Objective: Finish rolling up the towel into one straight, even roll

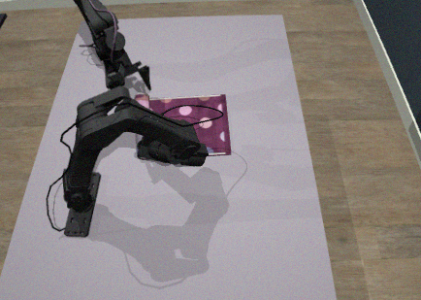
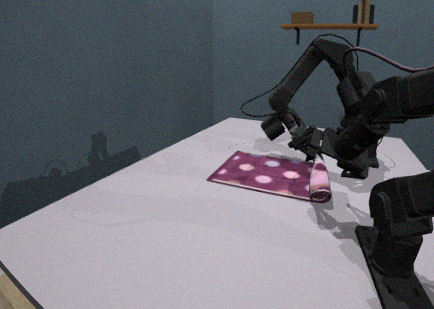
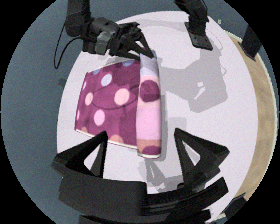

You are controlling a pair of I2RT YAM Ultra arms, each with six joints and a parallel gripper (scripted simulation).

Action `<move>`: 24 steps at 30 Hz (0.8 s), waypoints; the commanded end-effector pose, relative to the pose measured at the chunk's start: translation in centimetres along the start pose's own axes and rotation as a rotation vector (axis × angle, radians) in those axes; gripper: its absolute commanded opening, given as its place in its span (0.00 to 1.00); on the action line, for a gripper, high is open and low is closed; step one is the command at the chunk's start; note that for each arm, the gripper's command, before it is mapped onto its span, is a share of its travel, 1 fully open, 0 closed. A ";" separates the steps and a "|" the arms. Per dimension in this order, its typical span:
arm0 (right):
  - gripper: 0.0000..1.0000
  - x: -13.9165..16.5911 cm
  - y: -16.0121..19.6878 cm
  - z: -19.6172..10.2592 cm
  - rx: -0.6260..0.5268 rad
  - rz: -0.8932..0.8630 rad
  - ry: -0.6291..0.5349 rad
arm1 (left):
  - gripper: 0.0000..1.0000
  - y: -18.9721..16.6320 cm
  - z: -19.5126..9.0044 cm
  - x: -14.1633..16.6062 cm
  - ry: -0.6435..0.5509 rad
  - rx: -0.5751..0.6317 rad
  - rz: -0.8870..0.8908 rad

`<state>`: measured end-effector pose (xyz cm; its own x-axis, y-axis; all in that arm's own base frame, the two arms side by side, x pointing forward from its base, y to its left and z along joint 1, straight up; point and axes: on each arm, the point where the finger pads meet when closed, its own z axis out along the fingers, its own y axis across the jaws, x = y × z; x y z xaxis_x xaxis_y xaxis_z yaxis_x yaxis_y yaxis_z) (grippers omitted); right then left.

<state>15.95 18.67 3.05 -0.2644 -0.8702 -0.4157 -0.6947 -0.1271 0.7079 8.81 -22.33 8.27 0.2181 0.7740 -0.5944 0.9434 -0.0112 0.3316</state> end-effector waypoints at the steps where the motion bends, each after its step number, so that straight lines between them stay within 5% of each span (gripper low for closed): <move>1: 0.19 0.4 -0.8 0.0 0.003 -0.001 0.001 | 0.98 0.4 0.2 -0.5 -0.027 0.011 0.030; 24: 0.19 0.4 -0.8 0.0 0.003 -0.001 0.001 | 0.98 -1.8 5.0 2.4 -0.027 0.009 0.029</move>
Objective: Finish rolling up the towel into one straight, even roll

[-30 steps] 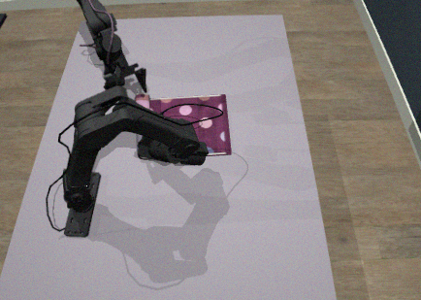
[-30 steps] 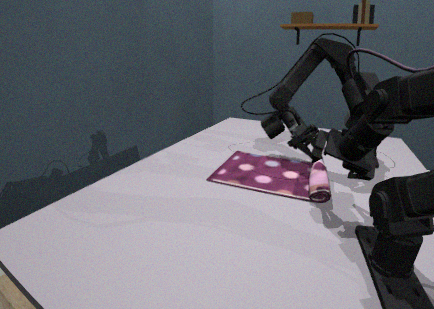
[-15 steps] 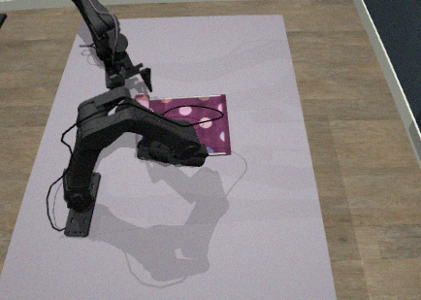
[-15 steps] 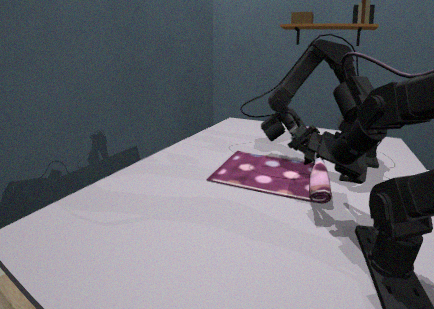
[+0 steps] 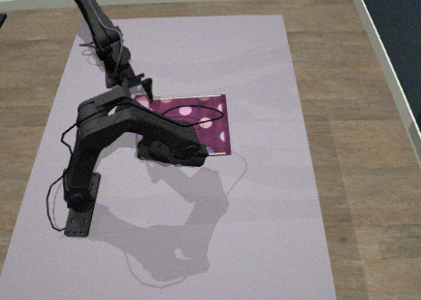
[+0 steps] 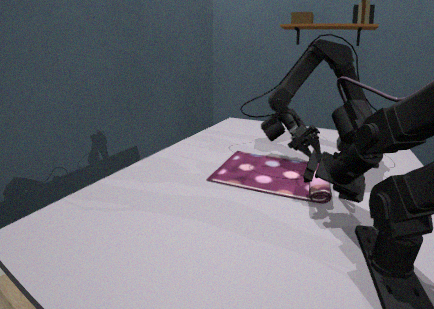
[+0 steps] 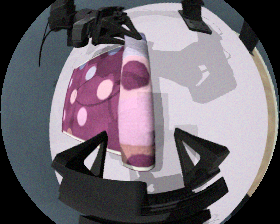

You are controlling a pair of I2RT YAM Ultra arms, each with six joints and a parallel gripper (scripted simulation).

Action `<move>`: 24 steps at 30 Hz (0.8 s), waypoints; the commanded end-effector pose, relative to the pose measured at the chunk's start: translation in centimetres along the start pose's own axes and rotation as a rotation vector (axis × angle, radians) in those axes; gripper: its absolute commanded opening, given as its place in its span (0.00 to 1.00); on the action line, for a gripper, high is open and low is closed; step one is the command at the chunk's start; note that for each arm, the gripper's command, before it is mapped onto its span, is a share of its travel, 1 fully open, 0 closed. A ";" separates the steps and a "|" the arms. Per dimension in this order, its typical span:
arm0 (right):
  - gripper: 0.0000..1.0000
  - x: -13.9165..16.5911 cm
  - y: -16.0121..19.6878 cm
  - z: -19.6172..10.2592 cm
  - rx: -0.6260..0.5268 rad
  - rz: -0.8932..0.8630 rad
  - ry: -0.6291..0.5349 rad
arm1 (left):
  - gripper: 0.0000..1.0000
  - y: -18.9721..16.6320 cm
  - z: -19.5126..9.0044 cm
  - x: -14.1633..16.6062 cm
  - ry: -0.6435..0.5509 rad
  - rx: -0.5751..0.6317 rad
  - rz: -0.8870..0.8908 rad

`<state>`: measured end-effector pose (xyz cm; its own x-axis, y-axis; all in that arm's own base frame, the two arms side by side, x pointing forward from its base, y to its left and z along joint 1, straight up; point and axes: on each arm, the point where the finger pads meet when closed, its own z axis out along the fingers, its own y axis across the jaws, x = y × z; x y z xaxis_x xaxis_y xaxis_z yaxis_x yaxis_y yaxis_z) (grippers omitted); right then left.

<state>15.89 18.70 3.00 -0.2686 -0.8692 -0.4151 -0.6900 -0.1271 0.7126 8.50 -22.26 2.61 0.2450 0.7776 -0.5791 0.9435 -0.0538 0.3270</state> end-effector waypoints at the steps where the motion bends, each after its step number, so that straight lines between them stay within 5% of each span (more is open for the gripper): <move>1: 0.19 0.4 -0.8 0.0 0.009 -0.004 0.004 | 0.98 0.4 0.9 -1.0 -0.034 -0.021 -0.001; 17: 0.19 0.4 -0.8 0.0 0.009 -0.004 0.004 | 0.34 0.4 1.0 -0.9 -0.034 -0.021 -0.001; 24: 0.19 0.4 -0.8 0.0 0.009 -0.004 0.004 | 0.29 0.4 1.0 -0.9 -0.034 -0.021 -0.001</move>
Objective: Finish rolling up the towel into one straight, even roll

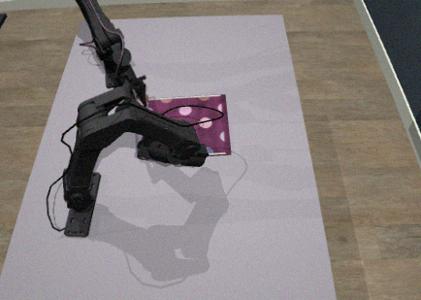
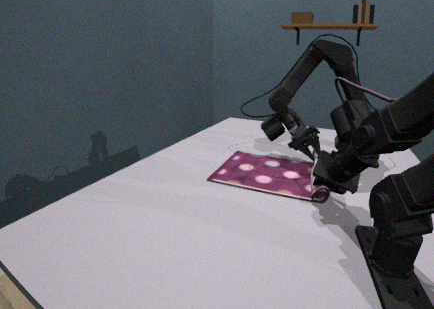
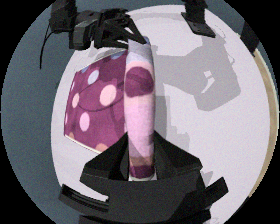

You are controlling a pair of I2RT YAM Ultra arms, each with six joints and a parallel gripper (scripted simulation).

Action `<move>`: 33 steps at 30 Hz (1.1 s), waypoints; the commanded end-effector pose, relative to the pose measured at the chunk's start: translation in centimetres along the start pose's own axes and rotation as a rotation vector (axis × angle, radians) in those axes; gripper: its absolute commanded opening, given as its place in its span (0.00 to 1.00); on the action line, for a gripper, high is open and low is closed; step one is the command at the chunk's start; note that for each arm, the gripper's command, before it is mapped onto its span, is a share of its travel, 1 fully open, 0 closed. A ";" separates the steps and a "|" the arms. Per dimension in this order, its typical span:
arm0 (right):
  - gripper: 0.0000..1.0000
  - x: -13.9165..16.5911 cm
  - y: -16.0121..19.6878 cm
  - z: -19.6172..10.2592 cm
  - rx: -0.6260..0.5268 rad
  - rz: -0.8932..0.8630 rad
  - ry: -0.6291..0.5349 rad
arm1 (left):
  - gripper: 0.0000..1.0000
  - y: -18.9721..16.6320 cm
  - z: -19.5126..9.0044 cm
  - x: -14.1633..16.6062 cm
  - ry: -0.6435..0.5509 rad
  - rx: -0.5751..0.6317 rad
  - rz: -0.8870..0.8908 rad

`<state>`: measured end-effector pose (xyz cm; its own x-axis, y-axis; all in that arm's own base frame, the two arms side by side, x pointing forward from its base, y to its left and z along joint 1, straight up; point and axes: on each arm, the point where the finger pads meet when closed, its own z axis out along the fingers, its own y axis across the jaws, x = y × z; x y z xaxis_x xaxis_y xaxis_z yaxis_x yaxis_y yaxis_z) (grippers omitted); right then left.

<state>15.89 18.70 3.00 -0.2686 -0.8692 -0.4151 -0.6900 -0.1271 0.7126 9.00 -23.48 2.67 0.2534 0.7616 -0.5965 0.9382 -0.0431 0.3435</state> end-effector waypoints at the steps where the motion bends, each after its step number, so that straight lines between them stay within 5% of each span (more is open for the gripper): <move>1: 0.19 0.4 -0.8 0.0 0.009 -0.004 0.004 | 0.28 -0.2 0.2 -0.1 -0.009 -0.001 -0.004; 12: 0.19 0.4 -0.8 0.0 0.009 -0.004 0.004 | 0.21 -0.2 0.2 -0.1 -0.009 -0.001 -0.004; 27: 0.85 -0.1 0.1 -0.7 0.009 -0.004 0.004 | 0.21 -0.2 0.2 -0.1 -0.009 -0.001 -0.004; 33: 0.85 -0.1 0.1 -1.6 0.009 -0.004 0.004 | 0.21 -0.2 0.2 -0.1 -0.008 0.013 -0.015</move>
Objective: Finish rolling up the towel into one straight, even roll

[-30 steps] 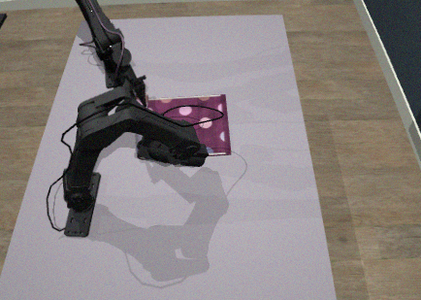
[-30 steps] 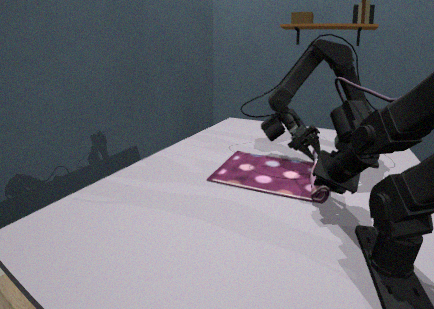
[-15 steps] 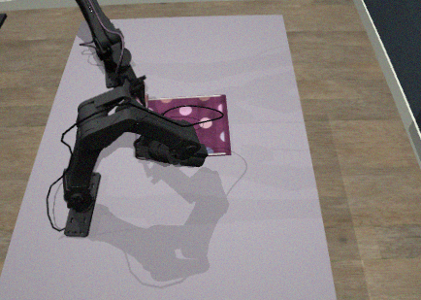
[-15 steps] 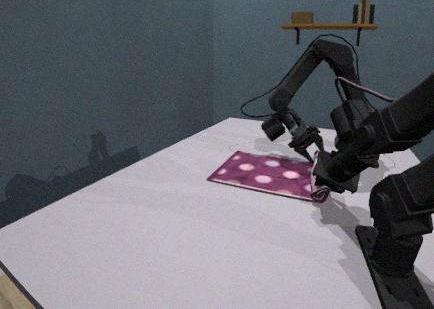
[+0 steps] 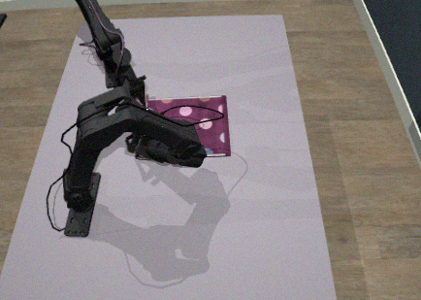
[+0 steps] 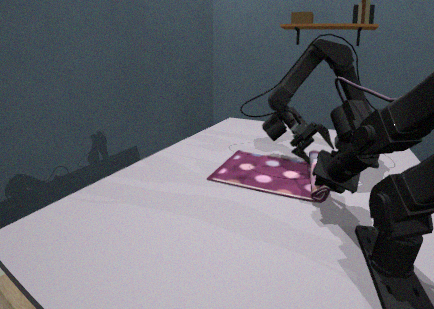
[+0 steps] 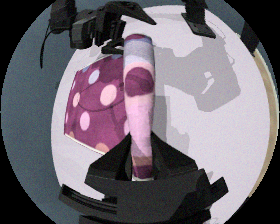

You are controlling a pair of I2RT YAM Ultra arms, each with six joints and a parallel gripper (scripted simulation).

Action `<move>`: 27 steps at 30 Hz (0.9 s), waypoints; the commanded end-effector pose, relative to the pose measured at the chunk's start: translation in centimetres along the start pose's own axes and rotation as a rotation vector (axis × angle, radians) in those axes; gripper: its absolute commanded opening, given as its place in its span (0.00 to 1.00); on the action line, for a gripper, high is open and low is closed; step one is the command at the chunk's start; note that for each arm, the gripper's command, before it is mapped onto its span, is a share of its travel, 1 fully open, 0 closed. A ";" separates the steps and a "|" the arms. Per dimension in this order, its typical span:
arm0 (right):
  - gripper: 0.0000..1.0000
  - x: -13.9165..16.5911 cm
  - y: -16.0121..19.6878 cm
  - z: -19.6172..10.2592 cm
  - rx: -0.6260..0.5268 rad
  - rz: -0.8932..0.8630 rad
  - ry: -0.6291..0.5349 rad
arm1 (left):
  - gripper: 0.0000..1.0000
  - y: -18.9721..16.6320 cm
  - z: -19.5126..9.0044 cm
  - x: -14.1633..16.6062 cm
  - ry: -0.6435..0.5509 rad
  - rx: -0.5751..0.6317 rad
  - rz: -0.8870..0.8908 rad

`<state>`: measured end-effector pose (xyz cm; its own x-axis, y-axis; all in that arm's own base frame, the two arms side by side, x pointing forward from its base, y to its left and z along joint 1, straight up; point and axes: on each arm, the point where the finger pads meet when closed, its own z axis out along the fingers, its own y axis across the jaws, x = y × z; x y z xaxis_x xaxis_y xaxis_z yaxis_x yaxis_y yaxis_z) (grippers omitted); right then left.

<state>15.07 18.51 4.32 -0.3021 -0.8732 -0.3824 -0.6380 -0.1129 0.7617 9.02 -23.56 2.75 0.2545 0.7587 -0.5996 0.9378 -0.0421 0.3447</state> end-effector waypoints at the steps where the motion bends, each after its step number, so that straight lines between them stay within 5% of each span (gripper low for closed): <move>1: 0.85 -0.1 -1.3 -1.8 0.065 -0.051 0.007 | 0.21 -0.2 0.1 0.0 -0.003 0.022 -0.021; 11: 0.85 -0.1 -1.0 -7.0 0.065 -0.051 0.007 | 0.21 -0.1 0.0 -0.1 0.003 0.166 -0.139; 18: 0.86 -0.1 -0.9 -7.5 0.075 -0.058 0.007 | 0.21 -0.1 -0.1 -0.2 0.007 0.273 -0.226; 27: 0.89 -0.5 -0.1 -6.3 0.299 -0.228 -0.011 | 0.21 0.0 -0.3 -0.4 0.016 0.489 -0.402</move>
<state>19.58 15.16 7.21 -0.2181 -0.8593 -0.4626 -0.7822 -0.1295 0.6094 10.38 -23.84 3.02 -0.0955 0.7693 -0.6317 0.9921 0.0214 -0.1240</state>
